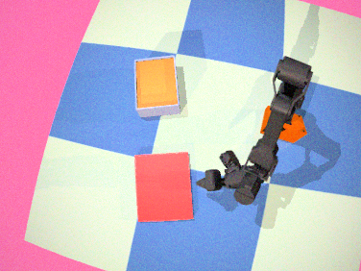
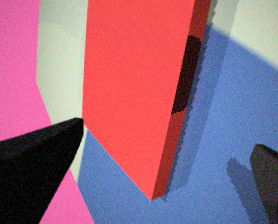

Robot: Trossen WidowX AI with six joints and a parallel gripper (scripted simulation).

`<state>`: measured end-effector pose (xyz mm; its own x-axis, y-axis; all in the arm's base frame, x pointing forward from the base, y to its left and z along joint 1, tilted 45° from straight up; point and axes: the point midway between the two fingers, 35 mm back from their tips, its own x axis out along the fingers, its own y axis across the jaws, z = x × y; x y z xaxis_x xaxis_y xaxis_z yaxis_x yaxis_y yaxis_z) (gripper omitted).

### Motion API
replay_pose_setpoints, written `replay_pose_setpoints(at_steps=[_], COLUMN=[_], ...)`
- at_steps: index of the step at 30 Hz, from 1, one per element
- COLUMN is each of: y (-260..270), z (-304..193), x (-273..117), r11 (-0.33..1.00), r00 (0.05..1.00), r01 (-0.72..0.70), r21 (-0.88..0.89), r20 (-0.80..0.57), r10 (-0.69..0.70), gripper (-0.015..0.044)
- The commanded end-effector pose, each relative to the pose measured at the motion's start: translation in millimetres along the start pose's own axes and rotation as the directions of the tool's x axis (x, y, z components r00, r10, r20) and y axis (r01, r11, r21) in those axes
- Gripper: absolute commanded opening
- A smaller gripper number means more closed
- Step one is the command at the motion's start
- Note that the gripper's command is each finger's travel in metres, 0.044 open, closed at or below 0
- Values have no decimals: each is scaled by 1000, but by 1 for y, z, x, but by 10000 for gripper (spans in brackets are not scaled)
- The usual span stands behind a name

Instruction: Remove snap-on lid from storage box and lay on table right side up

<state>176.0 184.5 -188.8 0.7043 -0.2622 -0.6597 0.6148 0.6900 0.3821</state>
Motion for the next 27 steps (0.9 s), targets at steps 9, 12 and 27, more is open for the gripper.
replay_pose_setpoints(at_steps=[9,12,27], y=[13,16,31], z=[-1,-1,-1], x=[-20,-25,-52], r11=[1000,1000,1000], r00=[1000,1000,1000], r01=[-3,-3,-2], r21=[6,6,6], r20=[-3,-3,-4], r10=[3,3,2], gripper=[440,440,440])
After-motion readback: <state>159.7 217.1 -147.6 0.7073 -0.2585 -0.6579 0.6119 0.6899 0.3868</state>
